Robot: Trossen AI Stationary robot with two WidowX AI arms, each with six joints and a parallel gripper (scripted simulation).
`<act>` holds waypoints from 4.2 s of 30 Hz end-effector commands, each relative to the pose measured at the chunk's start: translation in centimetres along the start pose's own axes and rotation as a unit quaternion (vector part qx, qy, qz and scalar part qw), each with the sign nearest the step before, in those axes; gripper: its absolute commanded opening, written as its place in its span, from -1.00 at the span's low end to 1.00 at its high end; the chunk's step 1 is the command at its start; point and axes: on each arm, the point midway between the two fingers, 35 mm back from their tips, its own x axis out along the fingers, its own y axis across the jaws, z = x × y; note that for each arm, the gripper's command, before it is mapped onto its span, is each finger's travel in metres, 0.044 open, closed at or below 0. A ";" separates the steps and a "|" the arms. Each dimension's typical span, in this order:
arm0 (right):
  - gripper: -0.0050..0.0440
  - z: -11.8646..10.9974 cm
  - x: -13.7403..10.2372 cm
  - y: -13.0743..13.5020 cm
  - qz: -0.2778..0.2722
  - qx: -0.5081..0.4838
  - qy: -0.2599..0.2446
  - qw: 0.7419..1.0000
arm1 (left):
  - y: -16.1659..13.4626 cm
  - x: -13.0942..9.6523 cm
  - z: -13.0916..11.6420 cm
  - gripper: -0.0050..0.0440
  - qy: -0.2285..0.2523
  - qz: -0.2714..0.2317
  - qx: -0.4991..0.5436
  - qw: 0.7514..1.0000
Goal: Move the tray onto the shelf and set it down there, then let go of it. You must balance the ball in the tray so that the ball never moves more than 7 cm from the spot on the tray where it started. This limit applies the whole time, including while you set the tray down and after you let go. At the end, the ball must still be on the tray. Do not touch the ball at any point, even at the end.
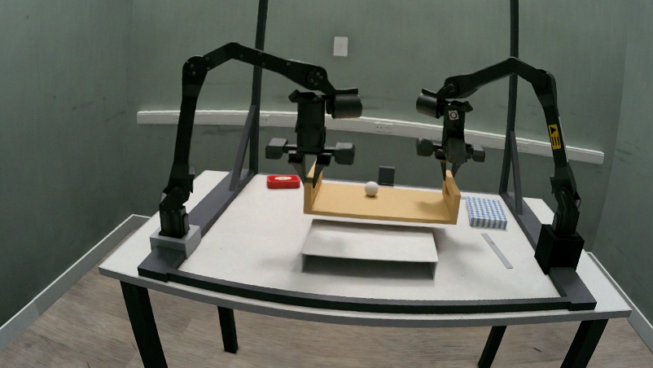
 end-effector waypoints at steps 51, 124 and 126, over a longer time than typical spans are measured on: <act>-0.50 -9.0 -2.6 0.8 -0.027 -0.007 -0.015 0.999 | -1.6 -3.1 9.1 -0.49 0.018 -0.023 0.000 1.000; -0.50 -14.1 -3.6 1.0 -0.030 -0.007 -0.002 1.000 | -3.0 -3.9 14.6 -0.49 0.002 -0.037 0.000 0.999; -0.50 -14.1 -3.6 1.0 -0.029 -0.007 -0.002 1.000 | -3.0 -3.9 14.5 -0.49 0.002 -0.038 0.000 0.999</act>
